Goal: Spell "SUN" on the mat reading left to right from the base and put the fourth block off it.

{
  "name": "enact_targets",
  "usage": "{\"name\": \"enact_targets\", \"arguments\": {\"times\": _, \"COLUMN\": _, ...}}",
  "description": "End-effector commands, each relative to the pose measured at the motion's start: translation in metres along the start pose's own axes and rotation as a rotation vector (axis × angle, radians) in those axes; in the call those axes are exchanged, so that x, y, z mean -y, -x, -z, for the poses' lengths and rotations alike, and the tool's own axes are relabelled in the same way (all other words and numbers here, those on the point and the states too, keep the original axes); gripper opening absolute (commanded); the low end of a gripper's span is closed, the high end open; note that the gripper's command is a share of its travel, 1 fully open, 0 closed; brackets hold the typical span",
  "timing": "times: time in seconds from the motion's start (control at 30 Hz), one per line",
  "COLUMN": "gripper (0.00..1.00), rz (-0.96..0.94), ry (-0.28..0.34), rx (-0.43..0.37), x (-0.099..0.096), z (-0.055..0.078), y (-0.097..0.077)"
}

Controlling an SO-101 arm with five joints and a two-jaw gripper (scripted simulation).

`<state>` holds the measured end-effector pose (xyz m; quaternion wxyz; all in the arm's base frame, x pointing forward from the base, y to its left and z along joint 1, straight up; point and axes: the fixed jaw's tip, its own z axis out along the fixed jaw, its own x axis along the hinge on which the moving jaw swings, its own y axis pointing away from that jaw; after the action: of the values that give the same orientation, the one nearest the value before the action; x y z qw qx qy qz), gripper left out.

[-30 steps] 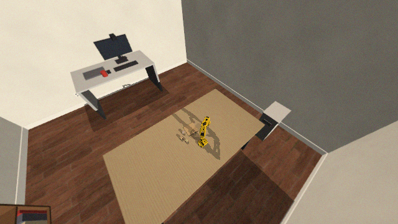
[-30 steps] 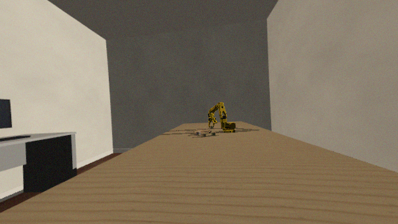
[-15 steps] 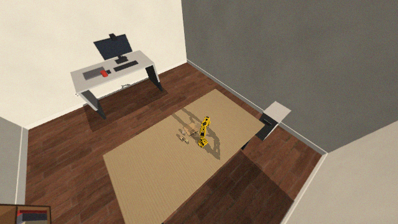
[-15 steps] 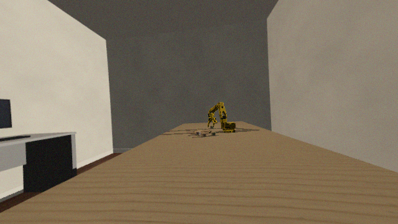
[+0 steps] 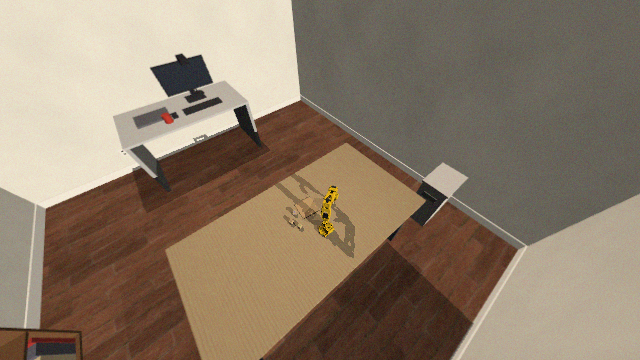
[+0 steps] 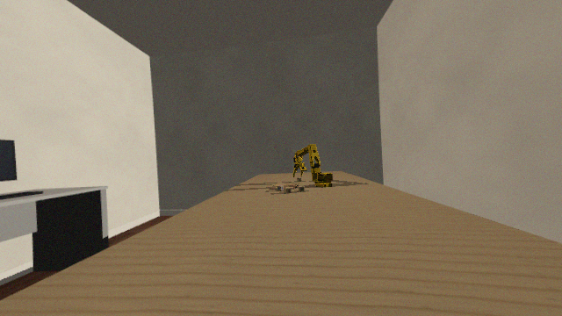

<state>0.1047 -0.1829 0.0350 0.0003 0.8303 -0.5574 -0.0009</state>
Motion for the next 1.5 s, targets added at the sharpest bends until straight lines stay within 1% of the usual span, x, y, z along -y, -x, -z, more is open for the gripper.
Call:
{"name": "enact_targets", "arguments": {"times": 0.0, "gripper": 0.33, "rz": 0.000, "ry": -0.015, "rx": -0.080, "x": 0.001, "z": 0.023, "y": -0.012}}
{"name": "enact_targets", "arguments": {"times": 0.2, "gripper": 0.33, "rz": 0.000, "ry": -0.015, "rx": -0.080, "x": 0.001, "z": 0.044, "y": -0.009}}
{"name": "enact_targets", "arguments": {"times": 0.33, "gripper": 0.33, "rz": 0.000, "ry": -0.015, "rx": -0.080, "x": 0.000, "z": 0.051, "y": -0.007}}
{"name": "enact_targets", "arguments": {"times": 0.47, "gripper": 0.33, "rz": 0.000, "ry": -0.015, "rx": -0.080, "x": 0.000, "z": 0.053, "y": -0.007}}
{"name": "enact_targets", "arguments": {"times": 1.23, "gripper": 0.33, "rz": 0.000, "ry": -0.015, "rx": -0.085, "x": 0.000, "z": 0.054, "y": -0.007}}
{"name": "enact_targets", "arguments": {"times": 1.37, "gripper": 0.33, "rz": 0.000, "ry": -0.022, "rx": -0.123, "x": 0.000, "z": 0.062, "y": -0.008}}
{"name": "enact_targets", "arguments": {"times": 1.47, "gripper": 0.33, "rz": 0.000, "ry": -0.032, "rx": -0.184, "x": 0.001, "z": 0.073, "y": -0.009}}
